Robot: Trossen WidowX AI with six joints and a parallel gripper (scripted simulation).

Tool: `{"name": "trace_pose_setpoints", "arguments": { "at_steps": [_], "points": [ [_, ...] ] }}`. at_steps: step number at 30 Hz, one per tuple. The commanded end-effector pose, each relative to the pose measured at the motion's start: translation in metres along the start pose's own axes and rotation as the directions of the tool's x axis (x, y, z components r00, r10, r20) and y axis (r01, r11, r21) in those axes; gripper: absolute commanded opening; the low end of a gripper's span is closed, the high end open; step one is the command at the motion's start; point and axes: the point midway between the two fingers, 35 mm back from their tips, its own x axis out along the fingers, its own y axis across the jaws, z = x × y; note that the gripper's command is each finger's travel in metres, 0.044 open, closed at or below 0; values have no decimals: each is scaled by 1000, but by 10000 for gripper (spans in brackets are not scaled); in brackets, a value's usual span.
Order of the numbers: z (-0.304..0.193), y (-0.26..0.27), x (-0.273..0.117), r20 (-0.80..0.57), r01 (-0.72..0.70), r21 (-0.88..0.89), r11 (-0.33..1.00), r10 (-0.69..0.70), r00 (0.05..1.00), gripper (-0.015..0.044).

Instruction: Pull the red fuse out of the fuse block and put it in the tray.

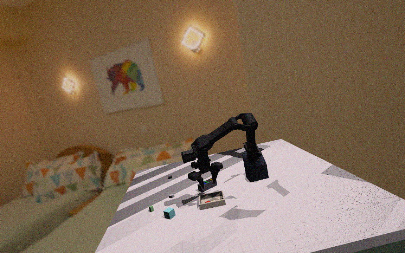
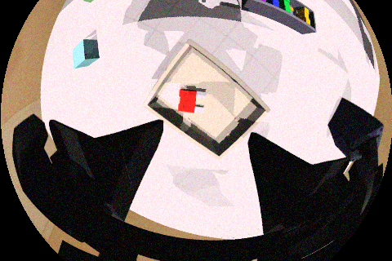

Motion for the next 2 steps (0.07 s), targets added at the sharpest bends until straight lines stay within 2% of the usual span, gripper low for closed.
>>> {"name": "trace_pose_setpoints", "arguments": {
  "at_steps": [1,2],
  "points": [
    [0,0,0,0,0,0,1000,0,1000,330],
    [0,0,0,0,0,0,1000,0,1000,330]
  ]
}}
